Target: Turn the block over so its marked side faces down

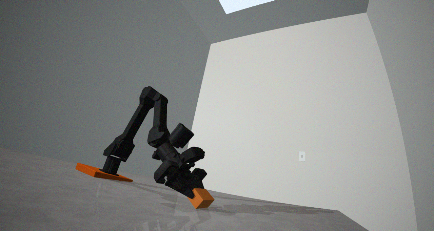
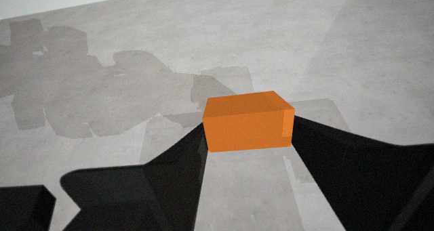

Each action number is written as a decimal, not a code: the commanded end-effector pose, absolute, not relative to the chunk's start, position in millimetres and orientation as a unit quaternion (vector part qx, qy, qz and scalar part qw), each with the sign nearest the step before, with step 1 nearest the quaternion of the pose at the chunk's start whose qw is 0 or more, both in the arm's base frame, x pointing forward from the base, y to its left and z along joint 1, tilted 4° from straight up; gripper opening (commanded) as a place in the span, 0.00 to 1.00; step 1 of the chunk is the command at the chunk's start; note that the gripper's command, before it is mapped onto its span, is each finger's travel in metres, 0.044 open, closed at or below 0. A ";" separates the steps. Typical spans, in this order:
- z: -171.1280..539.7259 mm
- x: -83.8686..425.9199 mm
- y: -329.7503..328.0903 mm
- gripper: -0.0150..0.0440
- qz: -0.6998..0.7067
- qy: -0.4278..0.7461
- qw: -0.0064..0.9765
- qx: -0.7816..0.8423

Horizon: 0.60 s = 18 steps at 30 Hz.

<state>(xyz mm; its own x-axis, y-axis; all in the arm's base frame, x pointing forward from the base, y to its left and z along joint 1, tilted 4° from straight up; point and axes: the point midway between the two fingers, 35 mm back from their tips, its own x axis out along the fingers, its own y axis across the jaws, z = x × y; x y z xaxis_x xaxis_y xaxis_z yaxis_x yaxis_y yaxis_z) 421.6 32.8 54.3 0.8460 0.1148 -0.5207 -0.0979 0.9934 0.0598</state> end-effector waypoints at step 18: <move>53.0 402.4 31.9 0.25 0.051 0.173 0.983 0.025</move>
